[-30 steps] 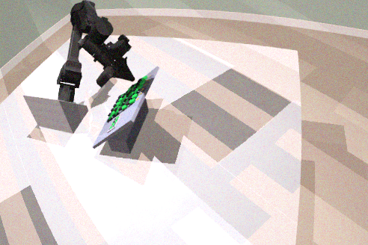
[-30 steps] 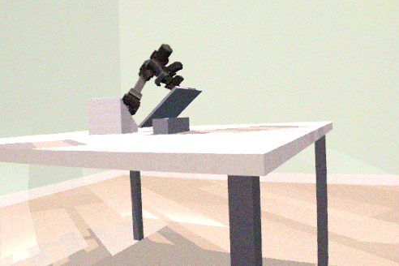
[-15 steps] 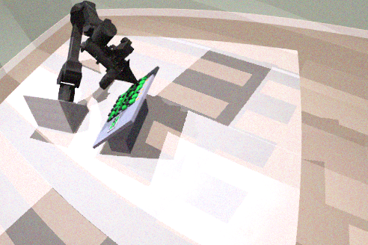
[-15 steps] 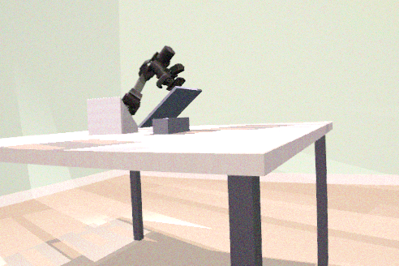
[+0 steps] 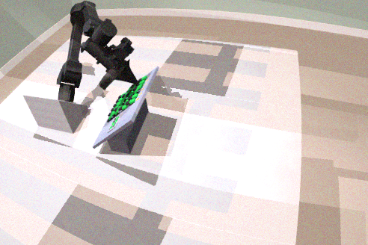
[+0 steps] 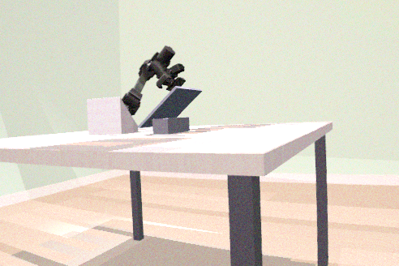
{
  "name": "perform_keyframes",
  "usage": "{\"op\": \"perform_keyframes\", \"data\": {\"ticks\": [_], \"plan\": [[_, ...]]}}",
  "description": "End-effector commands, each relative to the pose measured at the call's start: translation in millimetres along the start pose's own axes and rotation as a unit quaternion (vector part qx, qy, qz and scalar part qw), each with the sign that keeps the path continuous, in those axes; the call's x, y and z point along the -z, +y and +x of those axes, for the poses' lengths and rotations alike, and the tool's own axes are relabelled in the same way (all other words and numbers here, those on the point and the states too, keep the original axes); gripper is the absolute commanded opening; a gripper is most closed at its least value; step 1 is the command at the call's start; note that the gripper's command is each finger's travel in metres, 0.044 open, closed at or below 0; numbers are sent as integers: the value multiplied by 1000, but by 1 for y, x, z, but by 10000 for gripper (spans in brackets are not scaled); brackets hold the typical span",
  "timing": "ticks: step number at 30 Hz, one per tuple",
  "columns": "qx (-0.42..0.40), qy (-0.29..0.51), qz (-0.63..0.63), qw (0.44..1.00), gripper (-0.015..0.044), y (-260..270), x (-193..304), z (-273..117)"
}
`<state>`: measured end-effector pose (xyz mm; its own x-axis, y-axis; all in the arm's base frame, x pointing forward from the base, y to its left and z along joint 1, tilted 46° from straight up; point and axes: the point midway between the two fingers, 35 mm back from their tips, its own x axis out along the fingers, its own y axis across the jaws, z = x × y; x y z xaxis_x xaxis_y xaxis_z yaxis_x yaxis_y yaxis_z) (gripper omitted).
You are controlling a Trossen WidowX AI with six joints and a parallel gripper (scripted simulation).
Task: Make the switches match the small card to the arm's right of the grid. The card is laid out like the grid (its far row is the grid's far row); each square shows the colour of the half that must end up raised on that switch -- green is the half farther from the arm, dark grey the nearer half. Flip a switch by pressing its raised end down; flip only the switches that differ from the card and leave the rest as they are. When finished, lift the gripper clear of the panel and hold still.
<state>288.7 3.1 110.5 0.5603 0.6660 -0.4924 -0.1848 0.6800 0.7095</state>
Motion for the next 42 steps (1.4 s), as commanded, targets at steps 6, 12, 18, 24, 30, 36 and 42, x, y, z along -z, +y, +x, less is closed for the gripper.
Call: {"op": "perform_keyframes", "data": {"ticks": [6,12,18,24,30,36,42], "plan": [[2,0,3,1000,0,-1,0,1],[2,0,3,1000,0,-1,0,2],[2,0,3,1000,0,-1,0,3],[2,0,3,1000,0,-1,0,4],[2,0,3,1000,0,-1,0,5],[2,0,3,1000,0,-1,0,5],[2,0,3,1000,0,-1,0,6]]}}
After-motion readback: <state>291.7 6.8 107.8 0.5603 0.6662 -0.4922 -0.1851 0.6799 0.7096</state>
